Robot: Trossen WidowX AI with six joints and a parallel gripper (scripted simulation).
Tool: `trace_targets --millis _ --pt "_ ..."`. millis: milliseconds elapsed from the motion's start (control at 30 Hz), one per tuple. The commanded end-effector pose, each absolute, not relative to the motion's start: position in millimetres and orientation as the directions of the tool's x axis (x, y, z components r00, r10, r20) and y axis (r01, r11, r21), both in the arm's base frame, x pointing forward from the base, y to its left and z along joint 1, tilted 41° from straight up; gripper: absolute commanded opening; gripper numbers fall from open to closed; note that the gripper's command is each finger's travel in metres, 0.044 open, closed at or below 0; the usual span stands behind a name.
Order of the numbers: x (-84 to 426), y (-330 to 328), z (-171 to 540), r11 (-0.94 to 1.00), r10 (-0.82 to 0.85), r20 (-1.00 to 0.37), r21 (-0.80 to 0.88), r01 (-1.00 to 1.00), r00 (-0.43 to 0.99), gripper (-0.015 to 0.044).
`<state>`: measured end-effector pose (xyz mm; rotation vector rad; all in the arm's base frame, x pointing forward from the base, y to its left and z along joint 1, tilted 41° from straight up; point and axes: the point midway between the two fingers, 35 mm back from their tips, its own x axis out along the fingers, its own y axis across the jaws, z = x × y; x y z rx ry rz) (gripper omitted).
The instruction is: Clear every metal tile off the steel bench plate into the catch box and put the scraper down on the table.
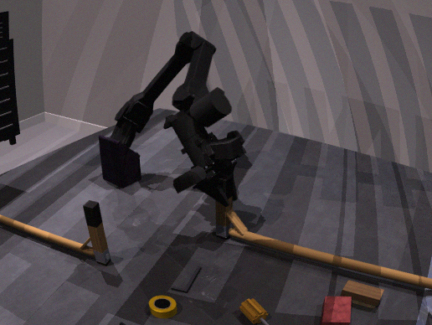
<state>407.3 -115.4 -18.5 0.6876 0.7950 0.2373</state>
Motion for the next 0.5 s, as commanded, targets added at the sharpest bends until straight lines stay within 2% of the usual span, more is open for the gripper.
trace_targets --millis 0,467 --pt "414.9 -120.0 -16.9 0.762 0.434 -0.575 0.645 0.057 0.694 0.0" --pt "437.6 -125.4 -15.6 0.762 0.434 -0.574 0.645 0.057 0.694 0.0"
